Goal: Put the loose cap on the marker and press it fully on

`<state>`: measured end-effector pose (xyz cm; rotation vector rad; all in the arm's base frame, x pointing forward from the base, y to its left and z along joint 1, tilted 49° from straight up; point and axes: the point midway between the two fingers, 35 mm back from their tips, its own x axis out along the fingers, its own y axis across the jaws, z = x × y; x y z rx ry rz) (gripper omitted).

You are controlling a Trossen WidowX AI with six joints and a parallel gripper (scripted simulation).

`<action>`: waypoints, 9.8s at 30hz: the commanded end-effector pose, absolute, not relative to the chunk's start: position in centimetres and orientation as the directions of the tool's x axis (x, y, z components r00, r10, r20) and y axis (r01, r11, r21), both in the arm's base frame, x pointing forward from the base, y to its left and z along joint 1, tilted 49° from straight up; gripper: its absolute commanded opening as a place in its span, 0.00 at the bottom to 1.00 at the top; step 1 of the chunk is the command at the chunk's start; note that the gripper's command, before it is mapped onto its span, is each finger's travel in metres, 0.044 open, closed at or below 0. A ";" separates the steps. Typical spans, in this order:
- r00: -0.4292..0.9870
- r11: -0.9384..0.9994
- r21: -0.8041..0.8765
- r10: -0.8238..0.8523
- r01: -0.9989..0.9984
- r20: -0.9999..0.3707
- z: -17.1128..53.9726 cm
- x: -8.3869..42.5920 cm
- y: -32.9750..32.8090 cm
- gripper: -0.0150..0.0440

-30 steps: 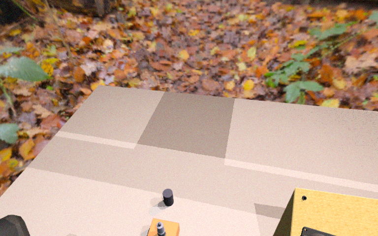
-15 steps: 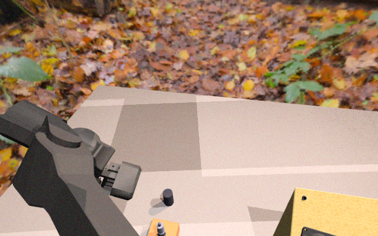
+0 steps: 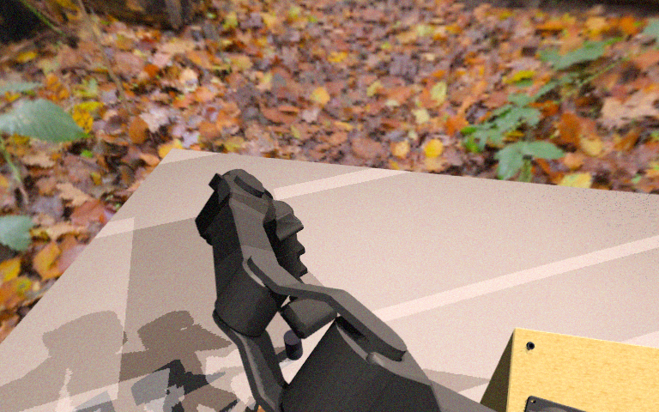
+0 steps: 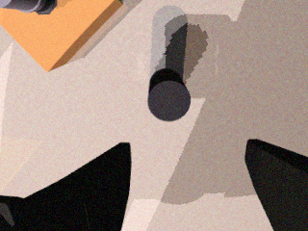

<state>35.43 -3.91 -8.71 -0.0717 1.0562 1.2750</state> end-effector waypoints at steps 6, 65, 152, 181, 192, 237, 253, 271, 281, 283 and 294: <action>-0.081 0.361 0.501 0.744 -0.787 -0.663 -10.7 35.0 -1.2 0.67; -0.081 0.359 0.503 0.747 -0.787 -0.660 -15.1 34.3 4.0 0.41; -0.083 0.360 0.505 0.746 -0.785 -0.661 -0.9 32.8 3.8 0.25; -0.083 0.358 0.506 0.748 -0.785 -0.659 -3.1 32.5 6.4 0.25; -0.084 0.358 0.506 0.748 -0.785 -0.659 -3.1 32.4 6.4 0.25; -0.084 0.358 0.506 0.748 -0.785 -0.659 -3.1 32.4 6.4 0.25; -0.084 0.358 0.506 0.748 -0.785 -0.659 -3.1 32.4 6.4 0.25; -0.084 0.358 0.506 0.748 -0.785 -0.659 -3.1 32.4 6.4 0.25; -0.084 0.358 0.506 0.748 -0.785 -0.659 -3.1 32.4 6.4 0.25; -0.084 0.358 0.506 0.748 -0.785 -0.659 -3.1 32.4 6.4 0.25; -0.082 0.358 0.501 0.746 -0.788 -0.661 -3.0 32.6 6.4 0.61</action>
